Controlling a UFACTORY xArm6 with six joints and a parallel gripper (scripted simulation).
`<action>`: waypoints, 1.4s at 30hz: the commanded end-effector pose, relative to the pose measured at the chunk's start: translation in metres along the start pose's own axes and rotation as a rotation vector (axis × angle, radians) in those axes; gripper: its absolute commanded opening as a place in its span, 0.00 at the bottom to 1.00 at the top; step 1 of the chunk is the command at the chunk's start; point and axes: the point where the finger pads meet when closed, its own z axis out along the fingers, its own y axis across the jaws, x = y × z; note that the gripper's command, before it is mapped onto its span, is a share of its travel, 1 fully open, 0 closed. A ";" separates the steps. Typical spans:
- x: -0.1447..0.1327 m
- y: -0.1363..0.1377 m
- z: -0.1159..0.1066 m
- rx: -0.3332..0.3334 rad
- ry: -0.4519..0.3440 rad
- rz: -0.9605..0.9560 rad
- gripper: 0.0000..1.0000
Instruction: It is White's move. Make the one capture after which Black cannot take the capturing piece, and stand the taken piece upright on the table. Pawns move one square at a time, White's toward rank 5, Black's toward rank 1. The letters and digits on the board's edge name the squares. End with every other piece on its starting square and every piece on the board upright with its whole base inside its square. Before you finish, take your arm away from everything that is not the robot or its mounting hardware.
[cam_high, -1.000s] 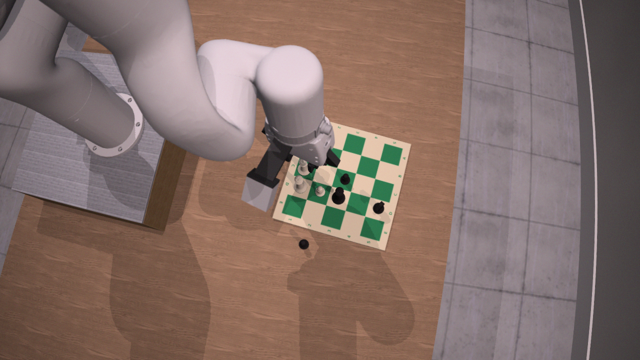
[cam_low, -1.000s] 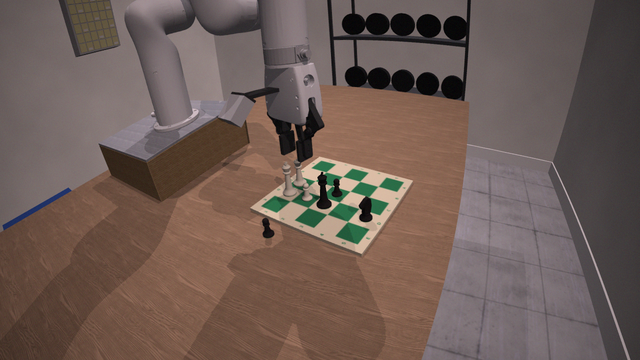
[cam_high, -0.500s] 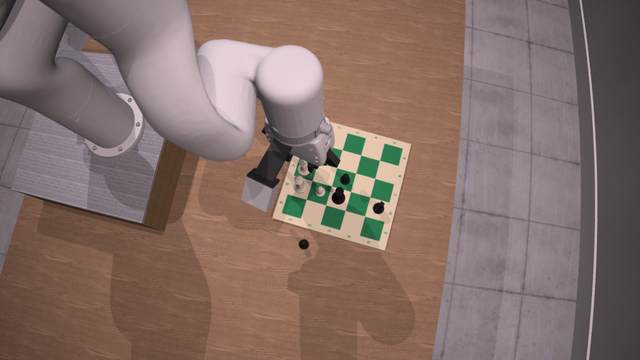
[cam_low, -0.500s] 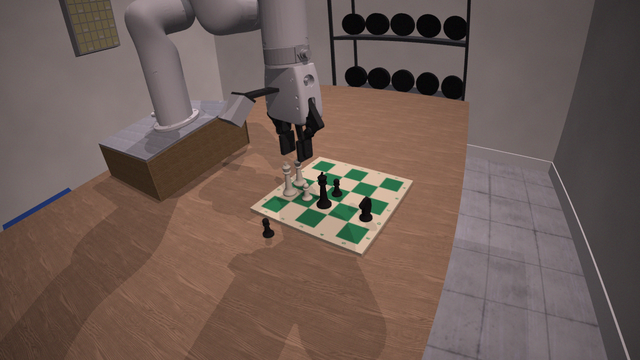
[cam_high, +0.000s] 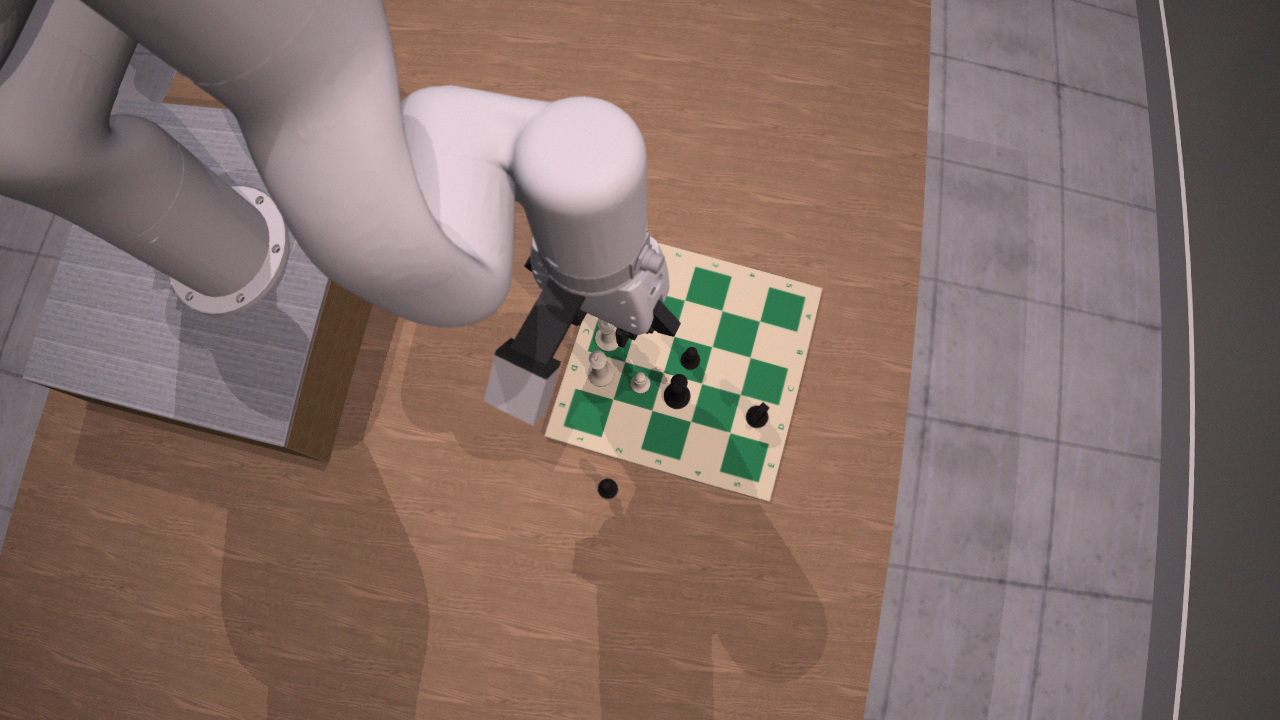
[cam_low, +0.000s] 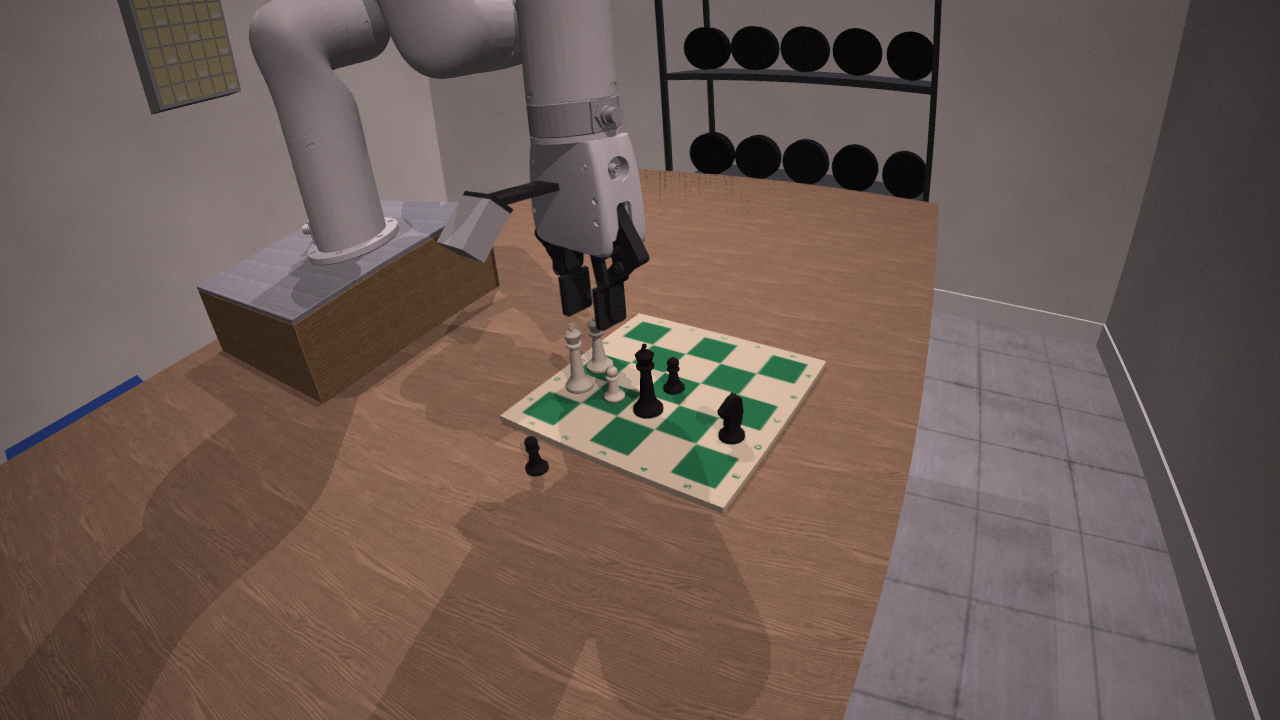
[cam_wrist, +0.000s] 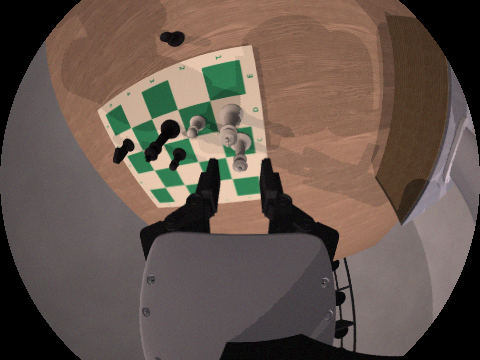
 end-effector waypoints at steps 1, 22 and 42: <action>0.000 -0.001 0.011 0.003 -0.001 0.000 0.42; 0.000 -0.001 0.032 0.003 -0.001 0.000 0.42; 0.000 -0.001 0.032 0.003 -0.001 0.000 0.42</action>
